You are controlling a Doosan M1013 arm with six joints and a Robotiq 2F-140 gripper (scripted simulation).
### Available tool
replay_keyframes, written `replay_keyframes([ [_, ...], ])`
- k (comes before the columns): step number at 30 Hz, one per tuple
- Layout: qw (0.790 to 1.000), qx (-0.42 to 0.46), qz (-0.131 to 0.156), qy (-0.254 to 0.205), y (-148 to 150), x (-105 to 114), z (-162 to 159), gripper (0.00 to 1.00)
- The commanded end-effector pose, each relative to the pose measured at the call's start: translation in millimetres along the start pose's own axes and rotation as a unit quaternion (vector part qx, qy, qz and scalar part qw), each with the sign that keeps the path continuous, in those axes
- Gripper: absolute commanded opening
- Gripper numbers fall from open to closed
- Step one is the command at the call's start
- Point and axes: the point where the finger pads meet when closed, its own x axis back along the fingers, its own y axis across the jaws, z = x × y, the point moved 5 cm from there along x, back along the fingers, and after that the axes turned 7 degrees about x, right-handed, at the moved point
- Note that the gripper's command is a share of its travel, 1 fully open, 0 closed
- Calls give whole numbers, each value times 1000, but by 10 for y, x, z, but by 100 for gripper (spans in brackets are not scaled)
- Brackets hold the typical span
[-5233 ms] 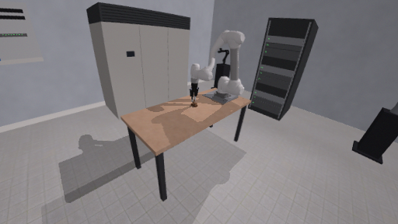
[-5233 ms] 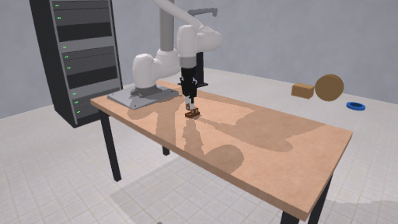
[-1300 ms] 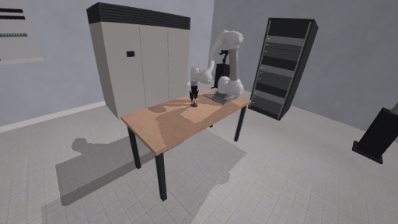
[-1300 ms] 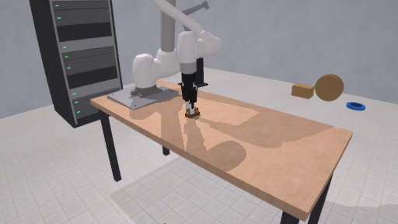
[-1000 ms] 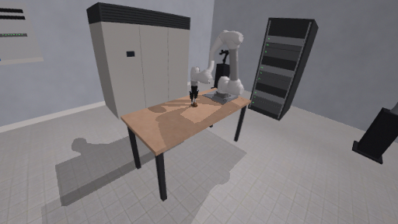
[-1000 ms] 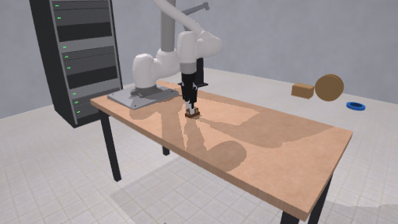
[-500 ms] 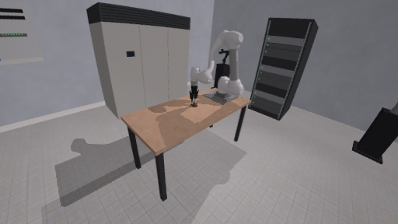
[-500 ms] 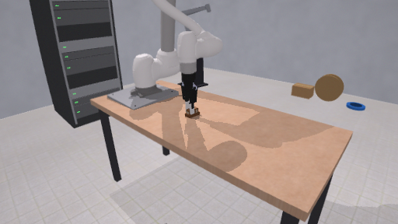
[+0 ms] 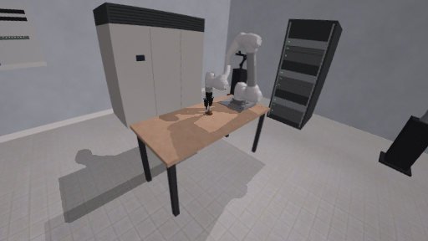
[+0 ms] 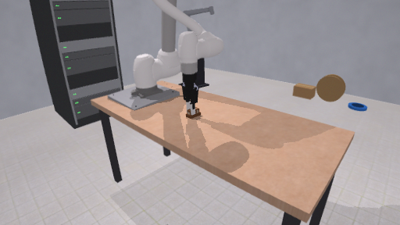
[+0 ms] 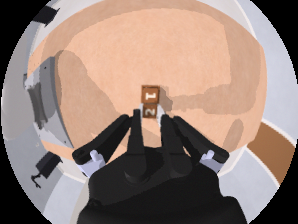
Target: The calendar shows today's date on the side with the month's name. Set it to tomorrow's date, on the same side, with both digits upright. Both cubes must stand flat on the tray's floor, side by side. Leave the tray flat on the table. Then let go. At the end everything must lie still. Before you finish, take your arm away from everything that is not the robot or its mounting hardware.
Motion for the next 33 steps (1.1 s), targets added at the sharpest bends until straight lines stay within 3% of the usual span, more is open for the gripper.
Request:
replay_keyframes([
  [1,1000,0,0,0,0,1,0,17],
  [18,1000,0,0,0,0,1,0,17],
  [33,1000,0,0,0,0,1,0,29],
])
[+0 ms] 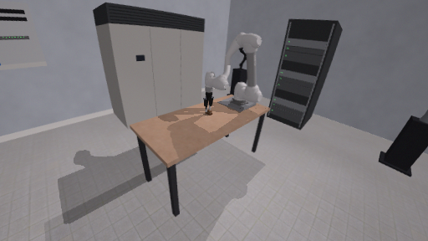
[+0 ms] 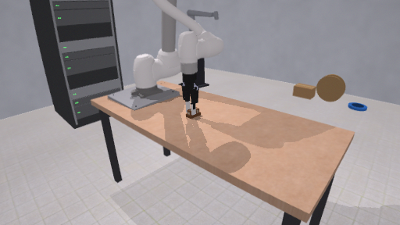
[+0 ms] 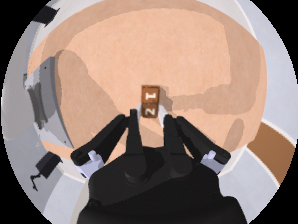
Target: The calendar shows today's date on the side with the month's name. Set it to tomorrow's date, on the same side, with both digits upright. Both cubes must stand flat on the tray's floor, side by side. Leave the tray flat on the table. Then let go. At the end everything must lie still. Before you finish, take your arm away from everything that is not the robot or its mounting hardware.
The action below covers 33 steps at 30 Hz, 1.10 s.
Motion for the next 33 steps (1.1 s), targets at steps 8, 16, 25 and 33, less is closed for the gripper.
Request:
replay_keyframes([
  [8,1000,0,0,0,0,1,0,29],
  [16,1000,0,0,0,0,47,0,29],
  [25,1000,0,0,0,0,314,0,29],
  [33,1000,0,0,0,0,737,0,29],
])
